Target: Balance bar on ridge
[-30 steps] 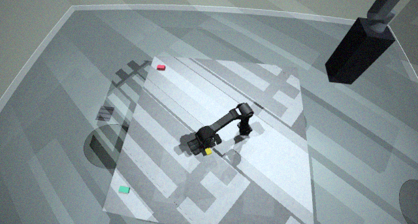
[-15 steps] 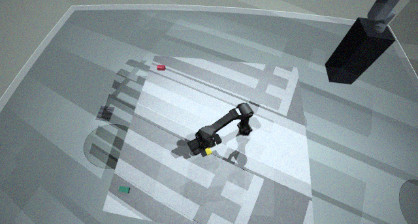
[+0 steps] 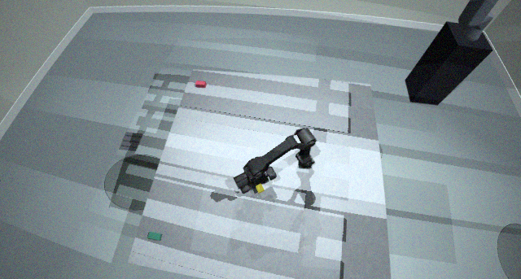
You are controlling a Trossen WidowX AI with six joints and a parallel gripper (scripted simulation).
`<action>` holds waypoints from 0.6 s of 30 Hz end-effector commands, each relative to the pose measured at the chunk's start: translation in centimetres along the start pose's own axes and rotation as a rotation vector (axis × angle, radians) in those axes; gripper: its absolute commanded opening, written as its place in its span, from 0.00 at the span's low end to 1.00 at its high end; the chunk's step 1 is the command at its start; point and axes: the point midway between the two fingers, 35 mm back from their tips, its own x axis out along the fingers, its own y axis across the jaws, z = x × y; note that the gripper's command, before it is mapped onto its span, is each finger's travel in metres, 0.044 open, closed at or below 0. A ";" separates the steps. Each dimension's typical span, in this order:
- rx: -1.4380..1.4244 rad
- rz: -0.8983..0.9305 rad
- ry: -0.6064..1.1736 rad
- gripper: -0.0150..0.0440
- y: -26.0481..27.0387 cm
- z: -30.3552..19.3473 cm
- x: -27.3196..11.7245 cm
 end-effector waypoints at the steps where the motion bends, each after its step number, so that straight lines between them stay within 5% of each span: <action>1: 0.000 0.000 0.000 0.25 0.0 0.0 0.0; 12: 0.000 0.000 0.000 0.25 0.0 0.0 0.0; 18: 0.000 0.000 0.000 0.52 0.0 0.0 0.0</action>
